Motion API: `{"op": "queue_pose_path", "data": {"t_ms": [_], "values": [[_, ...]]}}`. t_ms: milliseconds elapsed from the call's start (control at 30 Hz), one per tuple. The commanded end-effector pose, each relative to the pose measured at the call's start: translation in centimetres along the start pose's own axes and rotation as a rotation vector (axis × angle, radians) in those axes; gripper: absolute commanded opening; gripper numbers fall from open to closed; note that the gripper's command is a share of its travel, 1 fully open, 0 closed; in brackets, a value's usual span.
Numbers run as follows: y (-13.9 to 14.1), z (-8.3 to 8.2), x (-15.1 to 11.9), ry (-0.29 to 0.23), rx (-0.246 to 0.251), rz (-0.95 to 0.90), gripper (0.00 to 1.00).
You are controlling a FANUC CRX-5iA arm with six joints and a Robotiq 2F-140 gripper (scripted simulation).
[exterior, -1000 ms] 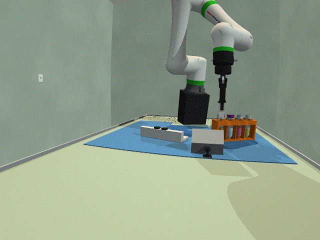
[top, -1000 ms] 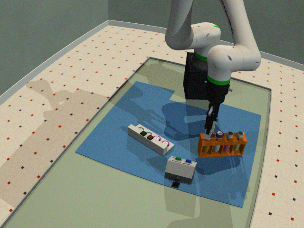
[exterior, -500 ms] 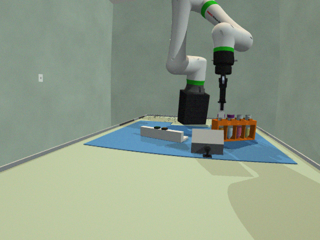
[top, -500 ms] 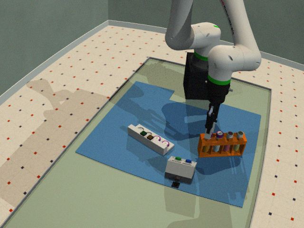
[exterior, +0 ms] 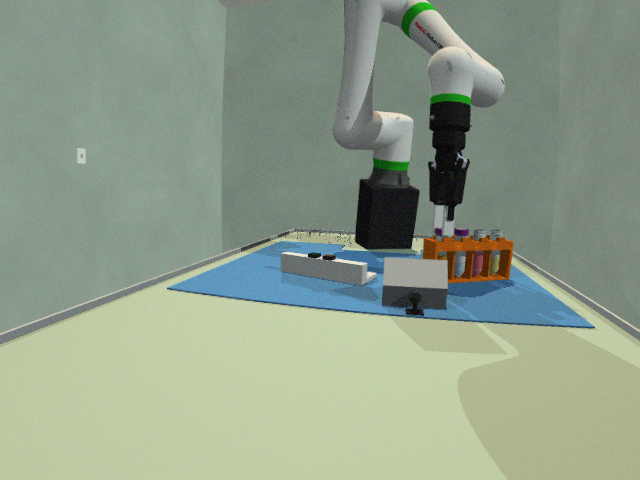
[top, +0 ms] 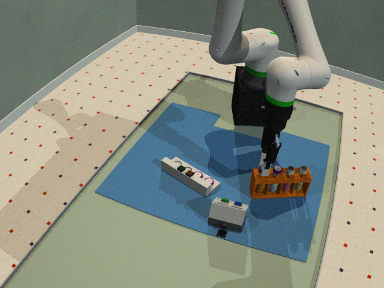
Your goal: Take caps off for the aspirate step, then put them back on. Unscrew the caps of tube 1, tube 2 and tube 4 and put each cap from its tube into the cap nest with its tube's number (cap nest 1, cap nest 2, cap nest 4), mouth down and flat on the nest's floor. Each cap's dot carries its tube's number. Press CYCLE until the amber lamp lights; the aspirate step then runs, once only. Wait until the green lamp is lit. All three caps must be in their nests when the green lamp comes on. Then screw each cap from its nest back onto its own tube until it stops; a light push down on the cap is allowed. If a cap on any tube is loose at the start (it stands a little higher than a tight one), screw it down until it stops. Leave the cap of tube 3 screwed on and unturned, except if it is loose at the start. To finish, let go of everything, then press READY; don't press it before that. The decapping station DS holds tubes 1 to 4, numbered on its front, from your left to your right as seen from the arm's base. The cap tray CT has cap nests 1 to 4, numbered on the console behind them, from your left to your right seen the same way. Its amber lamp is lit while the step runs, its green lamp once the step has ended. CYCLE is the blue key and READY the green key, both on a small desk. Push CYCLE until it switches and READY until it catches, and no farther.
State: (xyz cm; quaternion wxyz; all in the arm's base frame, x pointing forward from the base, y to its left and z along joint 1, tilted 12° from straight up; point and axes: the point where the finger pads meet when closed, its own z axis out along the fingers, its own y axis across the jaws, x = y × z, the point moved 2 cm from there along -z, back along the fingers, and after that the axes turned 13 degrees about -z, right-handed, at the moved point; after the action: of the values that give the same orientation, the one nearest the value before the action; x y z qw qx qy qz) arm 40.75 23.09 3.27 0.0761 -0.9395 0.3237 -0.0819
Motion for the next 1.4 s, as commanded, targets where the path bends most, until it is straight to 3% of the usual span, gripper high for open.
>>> {"op": "queue_pose_path", "data": {"t_ms": [0, 167, 400, 433, 833, 933, 1067, 1133, 1367], "values": [[0.0, -0.02, 0.16, -0.039, 0.003, -0.201, 0.0], [0.0, -0.03, 0.16, -0.038, 0.008, -0.448, 0.0], [0.0, -0.03, 0.16, -0.038, 0.008, -0.448, 0.0], [0.0, -0.03, 0.16, -0.038, 0.008, -0.448, 0.35], [0.0, -0.03, 0.16, -0.038, 0.008, -0.448, 0.35], [0.0, -0.03, 0.16, -0.039, 0.003, -0.198, 0.35], [0.0, -0.03, 0.16, -0.039, 0.002, -0.128, 0.35], [0.0, -0.03, 0.16, -0.039, -0.001, 0.045, 0.35], [0.0, -0.03, 0.16, -0.038, -0.007, 0.302, 0.35]]}}
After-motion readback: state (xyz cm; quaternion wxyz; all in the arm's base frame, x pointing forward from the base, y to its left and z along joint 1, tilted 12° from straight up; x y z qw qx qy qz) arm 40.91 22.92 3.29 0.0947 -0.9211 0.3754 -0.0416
